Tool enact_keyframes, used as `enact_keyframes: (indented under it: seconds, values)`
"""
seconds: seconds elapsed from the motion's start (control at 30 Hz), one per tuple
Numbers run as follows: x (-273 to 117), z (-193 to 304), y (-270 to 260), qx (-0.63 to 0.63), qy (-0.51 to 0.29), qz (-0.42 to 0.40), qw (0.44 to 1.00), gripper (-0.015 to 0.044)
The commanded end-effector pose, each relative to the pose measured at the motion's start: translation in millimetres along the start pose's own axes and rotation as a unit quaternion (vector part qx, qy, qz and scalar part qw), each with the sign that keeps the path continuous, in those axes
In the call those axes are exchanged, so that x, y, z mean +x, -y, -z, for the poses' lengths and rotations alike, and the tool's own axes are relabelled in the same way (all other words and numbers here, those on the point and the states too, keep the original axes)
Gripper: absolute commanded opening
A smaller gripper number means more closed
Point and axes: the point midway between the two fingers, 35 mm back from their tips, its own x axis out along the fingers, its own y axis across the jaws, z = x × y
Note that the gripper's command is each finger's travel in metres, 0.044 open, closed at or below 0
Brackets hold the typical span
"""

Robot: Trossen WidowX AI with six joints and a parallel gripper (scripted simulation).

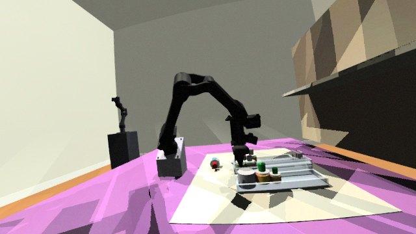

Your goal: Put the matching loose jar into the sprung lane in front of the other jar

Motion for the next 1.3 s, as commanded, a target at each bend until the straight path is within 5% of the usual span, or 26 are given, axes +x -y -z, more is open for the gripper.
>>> enact_keyframes:
  seconds: [0.0, 1.27]
  values:
    - [0.0, -1.0, 3.0, 0.005, 0.004, 0.006, 1.000, 0.0000]
    - [0.2, 5.7, 0.2, 0.005, 0.004, 0.006, 1.000, 0.0000]
